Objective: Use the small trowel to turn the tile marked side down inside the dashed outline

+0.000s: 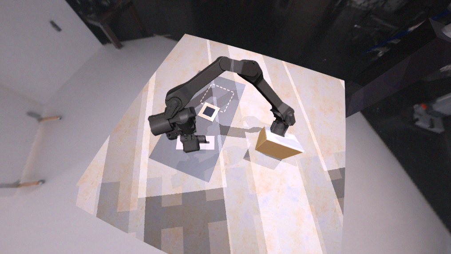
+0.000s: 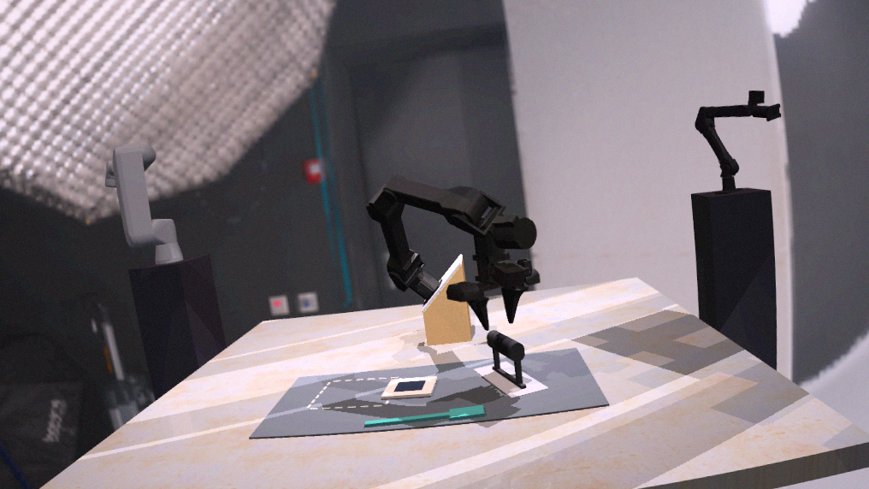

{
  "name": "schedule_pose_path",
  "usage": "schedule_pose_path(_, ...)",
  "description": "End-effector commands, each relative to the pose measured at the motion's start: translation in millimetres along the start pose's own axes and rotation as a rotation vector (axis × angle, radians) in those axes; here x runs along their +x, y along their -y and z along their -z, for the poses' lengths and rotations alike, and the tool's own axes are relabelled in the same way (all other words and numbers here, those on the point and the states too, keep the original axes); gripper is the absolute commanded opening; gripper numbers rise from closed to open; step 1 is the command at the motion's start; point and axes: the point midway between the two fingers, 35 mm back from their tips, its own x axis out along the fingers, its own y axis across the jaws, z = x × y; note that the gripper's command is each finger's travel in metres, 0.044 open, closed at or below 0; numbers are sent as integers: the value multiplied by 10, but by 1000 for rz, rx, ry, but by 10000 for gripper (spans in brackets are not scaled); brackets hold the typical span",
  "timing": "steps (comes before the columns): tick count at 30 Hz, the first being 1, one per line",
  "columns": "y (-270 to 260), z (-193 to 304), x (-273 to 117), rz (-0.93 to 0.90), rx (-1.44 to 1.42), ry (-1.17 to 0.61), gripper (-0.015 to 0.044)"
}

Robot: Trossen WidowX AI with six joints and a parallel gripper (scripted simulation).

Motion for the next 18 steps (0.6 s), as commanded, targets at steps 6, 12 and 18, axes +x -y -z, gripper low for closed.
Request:
schedule_pose_path(6,-38,-75,3,-2,209,-8,270)
schedule_pose_path(12,-37,-78,60,-2,209,-8,270)
schedule_pose_path(18,-36,-81,158,-2,209,-8,270)
